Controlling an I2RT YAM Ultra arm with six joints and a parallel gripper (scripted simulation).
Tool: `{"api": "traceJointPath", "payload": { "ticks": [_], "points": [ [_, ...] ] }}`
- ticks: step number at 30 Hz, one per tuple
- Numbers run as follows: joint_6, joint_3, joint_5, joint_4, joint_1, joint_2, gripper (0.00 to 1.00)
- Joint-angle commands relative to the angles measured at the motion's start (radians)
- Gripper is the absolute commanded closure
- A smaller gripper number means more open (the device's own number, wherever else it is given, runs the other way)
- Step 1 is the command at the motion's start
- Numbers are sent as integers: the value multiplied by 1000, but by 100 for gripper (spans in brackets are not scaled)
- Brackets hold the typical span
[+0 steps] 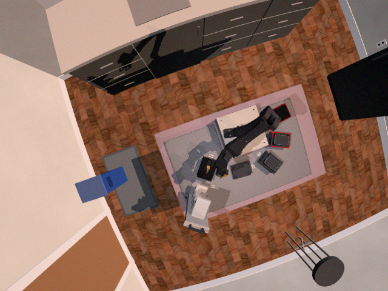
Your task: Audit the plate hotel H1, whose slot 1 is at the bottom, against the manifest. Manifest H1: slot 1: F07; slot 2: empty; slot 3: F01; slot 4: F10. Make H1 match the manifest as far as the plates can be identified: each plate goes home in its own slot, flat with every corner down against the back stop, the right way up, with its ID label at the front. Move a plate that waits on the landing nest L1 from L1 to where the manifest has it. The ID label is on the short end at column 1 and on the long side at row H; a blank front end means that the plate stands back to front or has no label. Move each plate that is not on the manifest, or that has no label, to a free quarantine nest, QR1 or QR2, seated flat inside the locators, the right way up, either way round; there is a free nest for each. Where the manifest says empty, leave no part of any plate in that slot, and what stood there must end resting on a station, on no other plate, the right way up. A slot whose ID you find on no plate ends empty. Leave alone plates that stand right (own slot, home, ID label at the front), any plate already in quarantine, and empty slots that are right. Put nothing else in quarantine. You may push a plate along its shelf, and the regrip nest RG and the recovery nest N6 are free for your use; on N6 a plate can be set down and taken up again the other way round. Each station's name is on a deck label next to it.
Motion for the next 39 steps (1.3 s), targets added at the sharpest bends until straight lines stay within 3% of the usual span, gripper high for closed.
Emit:
{"api": "traceJointPath", "payload": {
  "ticks": [1, 6, 13, 28, 30, 39],
  "points": [
    [-41, 21, -57, 7, -38, 21, 0],
    [-80, 53, -109, 10, -101, 73, 0],
    [-81, 111, -110, -67, -102, 54, 0],
    [-84, 300, -113, -277, -106, 34, 0],
    [-84, 300, -113, -277, -106, 34, 0],
    [-85, 424, -115, -393, -109, 43, 0]
  ]
}}
